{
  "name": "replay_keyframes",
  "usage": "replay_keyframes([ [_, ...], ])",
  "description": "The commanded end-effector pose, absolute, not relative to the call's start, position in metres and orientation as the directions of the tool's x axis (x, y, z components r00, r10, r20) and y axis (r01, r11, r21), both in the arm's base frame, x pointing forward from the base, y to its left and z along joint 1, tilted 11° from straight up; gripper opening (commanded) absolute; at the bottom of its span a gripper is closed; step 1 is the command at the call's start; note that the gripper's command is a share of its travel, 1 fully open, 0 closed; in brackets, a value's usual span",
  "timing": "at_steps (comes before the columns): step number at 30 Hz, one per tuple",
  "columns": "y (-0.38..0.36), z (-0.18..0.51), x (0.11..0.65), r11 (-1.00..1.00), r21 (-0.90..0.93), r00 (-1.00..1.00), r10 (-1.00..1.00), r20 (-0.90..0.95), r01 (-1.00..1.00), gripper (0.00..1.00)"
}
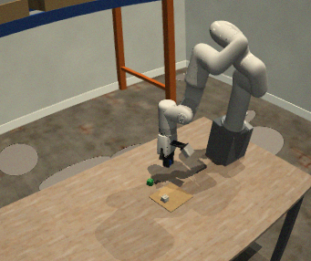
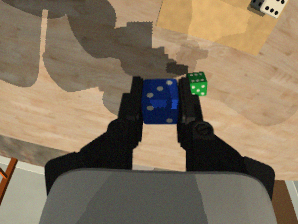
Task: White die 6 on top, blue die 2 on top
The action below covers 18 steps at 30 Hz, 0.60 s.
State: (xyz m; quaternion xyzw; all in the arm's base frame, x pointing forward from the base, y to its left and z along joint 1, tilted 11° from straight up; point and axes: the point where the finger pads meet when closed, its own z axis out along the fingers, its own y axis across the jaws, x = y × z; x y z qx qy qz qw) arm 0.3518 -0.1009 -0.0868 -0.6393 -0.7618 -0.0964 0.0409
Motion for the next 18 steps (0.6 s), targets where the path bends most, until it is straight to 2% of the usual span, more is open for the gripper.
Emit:
replay_keyframes([
  [1, -0.062, -0.077, 0.372, 0.029, 0.043, -0.037, 0.982, 0.183, 0.999, 0.21],
  [6, -0.025, -0.069, 0.383, -0.083, 0.022, 0.077, 0.979, 0.190, 0.996, 0.21],
  [18, -0.022, -0.068, 0.384, -0.092, 0.020, 0.087, 0.978, 0.190, 0.996, 0.21],
])
